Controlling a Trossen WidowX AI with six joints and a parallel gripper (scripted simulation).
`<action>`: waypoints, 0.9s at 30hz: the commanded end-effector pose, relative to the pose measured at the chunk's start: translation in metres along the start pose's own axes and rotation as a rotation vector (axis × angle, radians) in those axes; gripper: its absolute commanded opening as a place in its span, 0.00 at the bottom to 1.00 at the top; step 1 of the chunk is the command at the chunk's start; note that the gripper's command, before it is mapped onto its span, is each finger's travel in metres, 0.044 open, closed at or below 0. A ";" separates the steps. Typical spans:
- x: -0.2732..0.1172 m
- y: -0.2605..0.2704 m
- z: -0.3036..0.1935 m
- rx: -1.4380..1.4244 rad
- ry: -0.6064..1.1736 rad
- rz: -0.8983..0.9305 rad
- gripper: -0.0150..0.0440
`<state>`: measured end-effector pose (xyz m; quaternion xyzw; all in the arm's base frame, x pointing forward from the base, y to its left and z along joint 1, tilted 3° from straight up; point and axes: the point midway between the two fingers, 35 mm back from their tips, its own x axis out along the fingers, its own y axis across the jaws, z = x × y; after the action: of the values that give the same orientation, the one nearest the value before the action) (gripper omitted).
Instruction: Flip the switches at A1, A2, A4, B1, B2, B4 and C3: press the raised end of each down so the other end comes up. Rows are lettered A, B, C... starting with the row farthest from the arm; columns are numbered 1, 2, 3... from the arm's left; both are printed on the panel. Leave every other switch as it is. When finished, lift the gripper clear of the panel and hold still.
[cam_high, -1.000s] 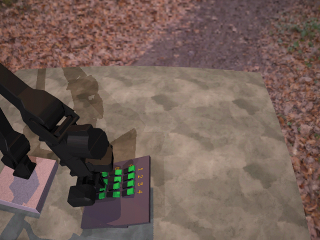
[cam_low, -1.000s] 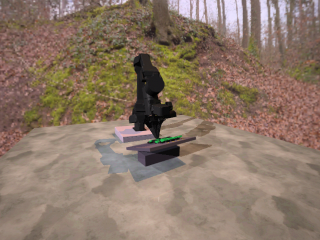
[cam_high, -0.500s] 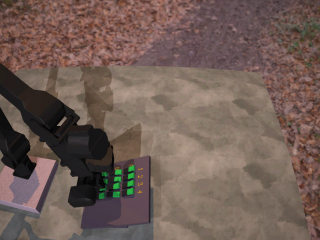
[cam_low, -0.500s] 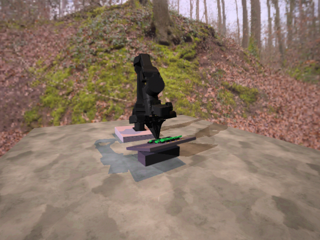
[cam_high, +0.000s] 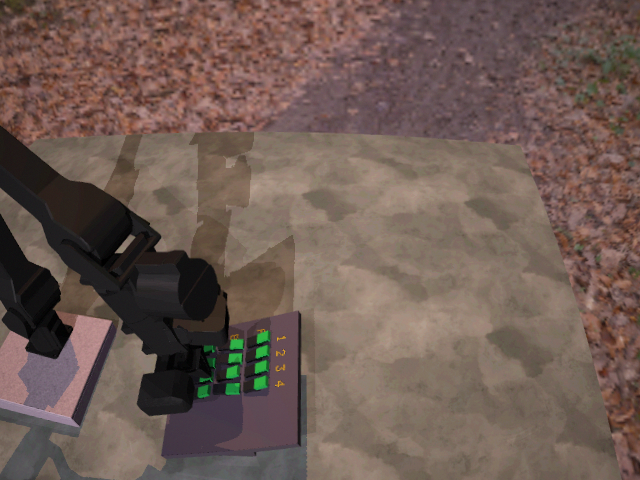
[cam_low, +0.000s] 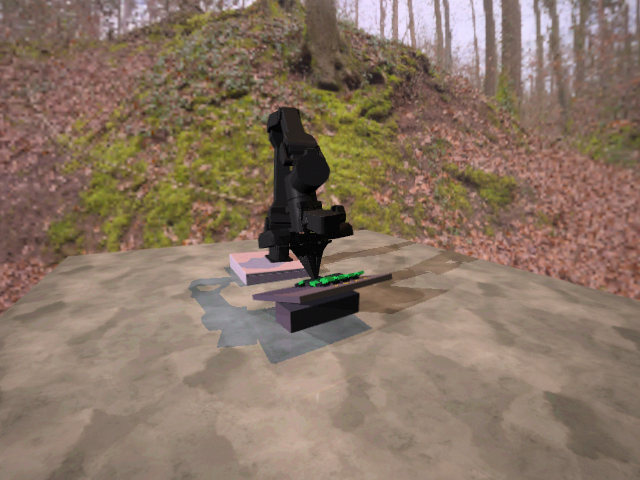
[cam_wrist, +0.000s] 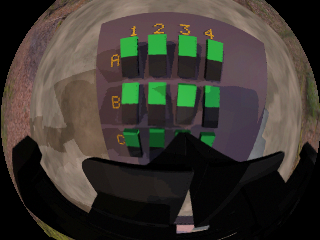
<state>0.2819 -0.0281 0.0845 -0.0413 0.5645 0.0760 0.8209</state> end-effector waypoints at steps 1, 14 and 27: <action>0.002 0.000 -0.003 0.007 0.008 -0.001 0.25; -0.061 0.000 -0.004 0.007 -0.015 -0.002 0.25; -0.071 0.011 0.026 0.007 -0.018 -0.001 0.25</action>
<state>0.2741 -0.0209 0.1540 -0.0396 0.5572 0.0784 0.8257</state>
